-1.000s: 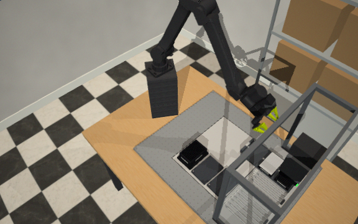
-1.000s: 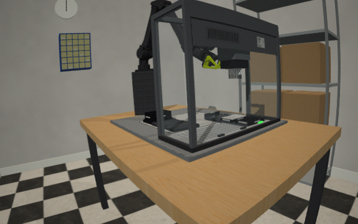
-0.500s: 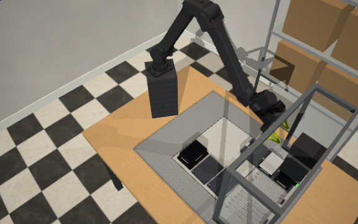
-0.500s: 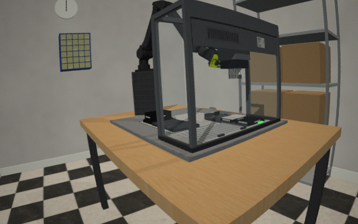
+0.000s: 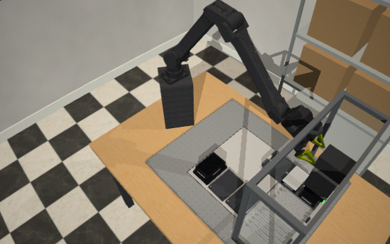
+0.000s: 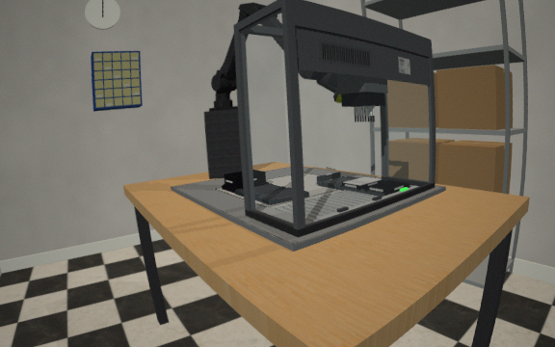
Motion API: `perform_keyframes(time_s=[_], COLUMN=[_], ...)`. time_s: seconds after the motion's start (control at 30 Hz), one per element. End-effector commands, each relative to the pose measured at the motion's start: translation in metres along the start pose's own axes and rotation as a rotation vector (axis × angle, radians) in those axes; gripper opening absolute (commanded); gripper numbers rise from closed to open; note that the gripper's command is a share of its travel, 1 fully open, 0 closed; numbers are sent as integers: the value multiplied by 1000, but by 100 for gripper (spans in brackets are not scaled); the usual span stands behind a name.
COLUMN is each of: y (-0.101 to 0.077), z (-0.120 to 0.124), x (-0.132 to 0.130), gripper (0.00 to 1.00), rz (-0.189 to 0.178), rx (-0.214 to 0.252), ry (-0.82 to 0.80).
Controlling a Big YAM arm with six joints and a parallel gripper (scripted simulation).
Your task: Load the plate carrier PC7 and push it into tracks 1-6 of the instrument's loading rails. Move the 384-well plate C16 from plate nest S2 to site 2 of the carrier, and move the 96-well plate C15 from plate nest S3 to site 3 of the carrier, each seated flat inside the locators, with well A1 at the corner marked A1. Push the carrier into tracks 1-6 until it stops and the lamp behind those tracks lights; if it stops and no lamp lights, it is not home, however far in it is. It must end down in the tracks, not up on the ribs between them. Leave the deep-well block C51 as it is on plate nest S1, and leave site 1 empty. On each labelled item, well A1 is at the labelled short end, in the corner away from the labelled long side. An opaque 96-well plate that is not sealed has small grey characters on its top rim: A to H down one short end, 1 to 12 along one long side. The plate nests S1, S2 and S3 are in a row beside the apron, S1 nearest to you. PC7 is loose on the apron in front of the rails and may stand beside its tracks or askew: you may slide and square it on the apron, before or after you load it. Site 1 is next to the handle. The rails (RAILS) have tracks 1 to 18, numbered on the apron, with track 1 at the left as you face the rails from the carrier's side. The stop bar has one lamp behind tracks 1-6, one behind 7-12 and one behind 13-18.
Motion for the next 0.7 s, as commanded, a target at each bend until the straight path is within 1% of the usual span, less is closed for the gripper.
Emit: perform_keyframes(time_s=[0.0, 0.07, 0.1, 0.13, 0.17, 0.67], y=[17, 17, 10, 9, 8, 8], z=[-24, -24, 4, 0, -28, -28], x=[-9, -9, -7, -4, -1, -1], gripper=[100, 100, 100, 100, 100, 100], rz=[7, 8, 7, 2, -2, -2], rx=[-33, -32, 18, 11, -48, -48], ry=[-7, -7, -9, -11, -1, -1])
Point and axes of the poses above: the point where the finger pads meet when closed, its own y axis out along the fingers, its own x axis across the jaws, z = x × y, the point moved 7 cm from there along -y, back along the fingers, and after that the axes turned 6 degrees about y, right-handed, at the moved point
